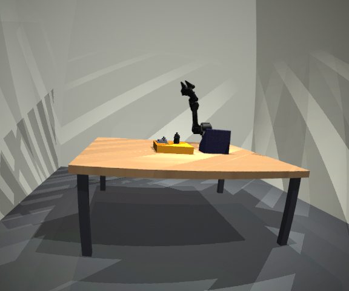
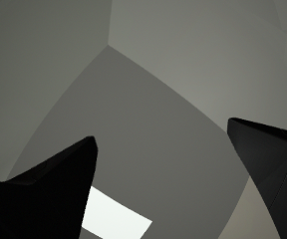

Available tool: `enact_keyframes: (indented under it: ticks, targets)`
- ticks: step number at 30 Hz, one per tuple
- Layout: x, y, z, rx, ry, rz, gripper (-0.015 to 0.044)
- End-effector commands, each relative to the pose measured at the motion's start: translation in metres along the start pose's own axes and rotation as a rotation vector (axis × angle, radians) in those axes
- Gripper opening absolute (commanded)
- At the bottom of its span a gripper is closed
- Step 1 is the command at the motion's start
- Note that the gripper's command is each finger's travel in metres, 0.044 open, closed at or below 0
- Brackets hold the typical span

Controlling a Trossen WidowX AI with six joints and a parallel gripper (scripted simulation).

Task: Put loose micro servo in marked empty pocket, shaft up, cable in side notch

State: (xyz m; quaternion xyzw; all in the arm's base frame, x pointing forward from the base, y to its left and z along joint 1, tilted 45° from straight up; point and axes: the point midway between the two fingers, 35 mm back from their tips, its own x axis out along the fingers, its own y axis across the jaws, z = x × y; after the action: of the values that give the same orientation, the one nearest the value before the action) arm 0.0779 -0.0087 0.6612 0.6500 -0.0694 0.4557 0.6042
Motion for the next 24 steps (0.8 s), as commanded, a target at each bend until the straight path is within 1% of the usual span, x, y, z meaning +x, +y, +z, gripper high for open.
enact_keyframes:
  ticks: [1, 2, 6, 13, 17, 21, 24]
  targets:
    - [0.001, -0.001, -0.001, -0.002, 0.002, -0.003, 0.0426]
    - [0.001, -0.002, -0.003, -0.003, 0.004, -0.006, 0.0440]
    - [0.006, -0.012, -0.017, -0.015, 0.023, -0.040, 0.0440]
    - [0.010, -0.020, -0.027, -0.028, 0.036, -0.067, 0.0440]
    - [0.018, -0.038, -0.048, -0.033, 0.063, -0.130, 0.0440]
    - [0.028, -0.067, -0.074, -0.050, 0.085, -0.223, 0.0440]
    - [0.030, -0.070, -0.076, -0.059, 0.085, -0.234, 0.0440]
